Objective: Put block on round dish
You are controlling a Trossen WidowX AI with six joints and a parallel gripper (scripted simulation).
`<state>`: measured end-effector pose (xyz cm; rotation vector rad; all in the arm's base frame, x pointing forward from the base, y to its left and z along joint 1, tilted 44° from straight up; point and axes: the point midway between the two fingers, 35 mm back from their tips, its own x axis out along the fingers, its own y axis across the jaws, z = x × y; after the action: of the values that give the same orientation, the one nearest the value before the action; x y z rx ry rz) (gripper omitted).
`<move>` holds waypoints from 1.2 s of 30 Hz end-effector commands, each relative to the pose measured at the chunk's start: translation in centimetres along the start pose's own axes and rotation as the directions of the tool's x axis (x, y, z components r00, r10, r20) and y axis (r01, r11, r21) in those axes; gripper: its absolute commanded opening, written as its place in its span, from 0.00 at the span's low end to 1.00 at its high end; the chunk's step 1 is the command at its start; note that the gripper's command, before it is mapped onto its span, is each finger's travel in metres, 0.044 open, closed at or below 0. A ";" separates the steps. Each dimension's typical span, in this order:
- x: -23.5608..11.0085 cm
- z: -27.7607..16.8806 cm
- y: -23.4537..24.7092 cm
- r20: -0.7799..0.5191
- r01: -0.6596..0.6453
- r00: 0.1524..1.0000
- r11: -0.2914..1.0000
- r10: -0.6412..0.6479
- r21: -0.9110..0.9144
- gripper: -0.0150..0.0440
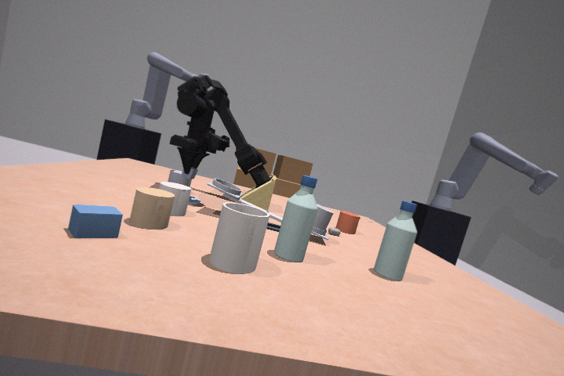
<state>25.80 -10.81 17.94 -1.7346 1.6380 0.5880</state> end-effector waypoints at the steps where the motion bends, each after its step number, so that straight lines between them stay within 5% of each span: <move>1: 0.5 -0.4 0.5 -0.009 -0.004 1.000 1.000 0.003 -0.010 0.25; 14: 4.5 -0.5 0.5 -0.012 -0.003 1.000 1.000 0.002 -0.010 0.25; 36: 6.6 -0.5 0.5 -0.013 -0.002 1.000 1.000 0.002 -0.010 0.25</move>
<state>26.05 -15.45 14.06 -1.7482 1.6464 0.5738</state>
